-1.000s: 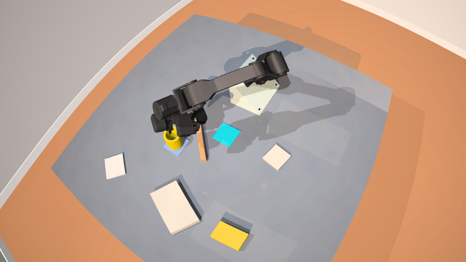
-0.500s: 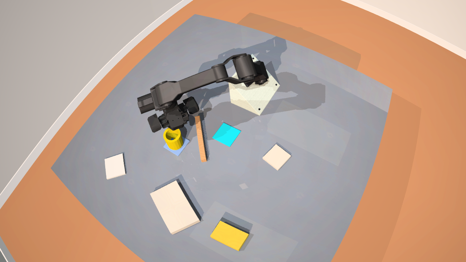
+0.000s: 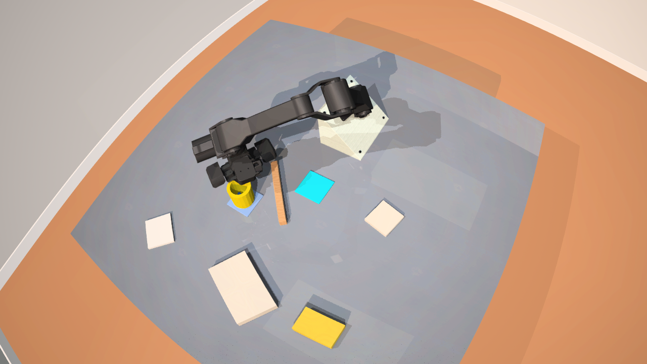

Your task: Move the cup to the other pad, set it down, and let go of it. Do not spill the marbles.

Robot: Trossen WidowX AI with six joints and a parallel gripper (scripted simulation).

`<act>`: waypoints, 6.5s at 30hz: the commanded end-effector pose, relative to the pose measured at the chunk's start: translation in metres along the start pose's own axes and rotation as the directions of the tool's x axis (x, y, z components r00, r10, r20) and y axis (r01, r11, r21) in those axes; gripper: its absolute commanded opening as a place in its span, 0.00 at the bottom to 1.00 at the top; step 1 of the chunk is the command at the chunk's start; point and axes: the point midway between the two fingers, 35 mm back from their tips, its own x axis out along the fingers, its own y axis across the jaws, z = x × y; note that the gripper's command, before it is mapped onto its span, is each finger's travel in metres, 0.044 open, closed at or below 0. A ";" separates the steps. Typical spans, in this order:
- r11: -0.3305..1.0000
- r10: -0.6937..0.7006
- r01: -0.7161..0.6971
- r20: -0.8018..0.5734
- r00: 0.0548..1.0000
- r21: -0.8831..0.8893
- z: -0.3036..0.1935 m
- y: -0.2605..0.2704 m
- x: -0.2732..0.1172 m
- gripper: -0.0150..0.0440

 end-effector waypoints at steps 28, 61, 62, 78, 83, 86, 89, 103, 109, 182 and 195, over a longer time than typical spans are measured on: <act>1.000 0.006 -0.006 0.008 1.000 0.005 0.001 0.003 0.045 0.54; 1.000 0.005 -0.005 0.003 1.000 0.002 0.000 0.002 0.026 0.25; 1.000 0.005 -0.005 0.003 1.000 0.003 0.000 0.002 0.021 0.25; 1.000 0.001 -0.001 0.011 1.000 0.010 0.000 0.002 0.000 0.25; 1.000 0.001 -0.001 0.011 1.000 0.010 0.000 0.002 0.000 0.25; 1.000 0.001 -0.001 0.011 1.000 0.010 0.000 0.002 0.000 0.25; 1.000 0.001 -0.001 0.011 1.000 0.010 0.000 0.003 0.000 0.25; 1.000 0.004 -0.004 0.009 1.000 0.008 0.006 0.022 -0.001 0.25; 1.000 0.005 -0.005 0.008 1.000 0.008 0.009 0.031 -0.001 0.25; 1.000 0.012 -0.012 0.008 1.000 0.010 0.050 0.155 -0.006 0.25; 1.000 0.013 -0.013 0.008 1.000 0.011 0.057 0.175 -0.007 0.25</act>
